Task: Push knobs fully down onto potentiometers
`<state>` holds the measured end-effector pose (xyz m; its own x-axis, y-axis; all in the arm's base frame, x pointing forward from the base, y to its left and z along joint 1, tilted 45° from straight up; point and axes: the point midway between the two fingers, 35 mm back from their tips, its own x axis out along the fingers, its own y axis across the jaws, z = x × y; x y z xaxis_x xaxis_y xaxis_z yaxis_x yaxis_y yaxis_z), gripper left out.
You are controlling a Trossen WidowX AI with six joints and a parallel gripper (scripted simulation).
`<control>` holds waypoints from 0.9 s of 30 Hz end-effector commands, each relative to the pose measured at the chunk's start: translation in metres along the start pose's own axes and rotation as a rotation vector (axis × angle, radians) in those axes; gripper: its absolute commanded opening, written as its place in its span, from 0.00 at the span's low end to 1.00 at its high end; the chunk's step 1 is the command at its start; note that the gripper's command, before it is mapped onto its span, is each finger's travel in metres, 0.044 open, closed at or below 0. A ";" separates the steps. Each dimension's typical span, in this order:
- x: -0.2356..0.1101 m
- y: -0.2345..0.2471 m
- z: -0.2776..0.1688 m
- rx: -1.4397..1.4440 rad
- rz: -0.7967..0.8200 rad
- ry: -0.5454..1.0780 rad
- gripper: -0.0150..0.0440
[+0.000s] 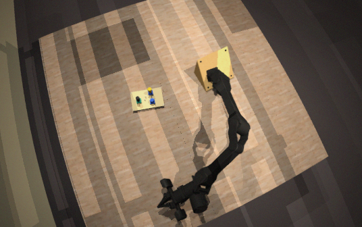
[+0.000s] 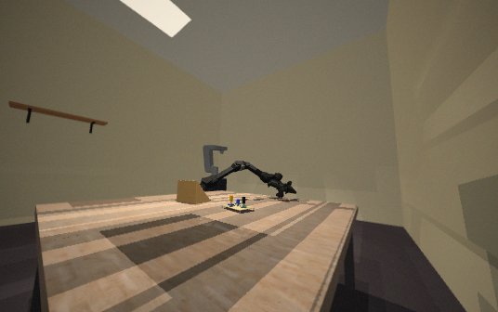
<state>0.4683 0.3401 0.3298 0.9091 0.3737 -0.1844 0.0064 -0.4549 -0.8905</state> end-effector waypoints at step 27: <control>-0.004 0.285 -0.107 0.098 0.731 -0.217 0.25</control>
<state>0.5163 0.1424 0.1395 0.6252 0.1635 -0.7632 -0.5585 -0.5892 -0.5838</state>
